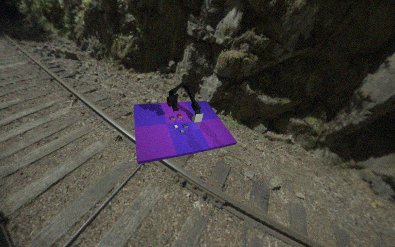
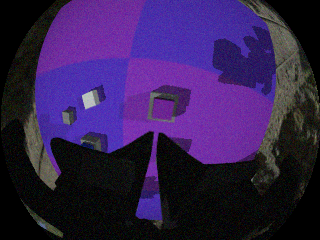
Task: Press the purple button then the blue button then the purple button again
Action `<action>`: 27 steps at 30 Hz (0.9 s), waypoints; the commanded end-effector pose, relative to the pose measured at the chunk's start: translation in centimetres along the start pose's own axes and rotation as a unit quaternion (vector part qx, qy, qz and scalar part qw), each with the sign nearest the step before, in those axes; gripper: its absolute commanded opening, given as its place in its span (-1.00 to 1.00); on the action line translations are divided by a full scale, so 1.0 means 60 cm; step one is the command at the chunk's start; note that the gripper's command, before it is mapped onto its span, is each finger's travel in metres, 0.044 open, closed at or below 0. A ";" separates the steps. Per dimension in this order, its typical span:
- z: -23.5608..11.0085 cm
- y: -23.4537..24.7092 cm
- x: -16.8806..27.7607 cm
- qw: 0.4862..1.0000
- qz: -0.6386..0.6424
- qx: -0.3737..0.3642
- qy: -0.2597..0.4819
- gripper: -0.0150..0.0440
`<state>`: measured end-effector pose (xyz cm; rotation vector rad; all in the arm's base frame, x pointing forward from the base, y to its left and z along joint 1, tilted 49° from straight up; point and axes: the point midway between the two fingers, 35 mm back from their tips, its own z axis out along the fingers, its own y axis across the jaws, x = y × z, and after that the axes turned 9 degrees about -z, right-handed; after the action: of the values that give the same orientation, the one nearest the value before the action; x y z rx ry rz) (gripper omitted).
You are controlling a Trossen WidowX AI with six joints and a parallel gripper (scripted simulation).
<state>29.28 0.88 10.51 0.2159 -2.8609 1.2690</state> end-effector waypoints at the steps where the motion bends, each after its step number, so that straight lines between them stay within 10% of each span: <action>1: -0.002 -0.015 -0.003 1.000 -0.005 0.005 -0.003 -0.42; 8: 0.097 -0.017 -0.004 1.000 -0.004 0.006 -0.003 -0.42; 27: 0.134 -0.017 -0.005 1.000 -0.004 0.006 -0.003 -0.42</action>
<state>30.14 -5.21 6.23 0.2218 -2.8638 1.2782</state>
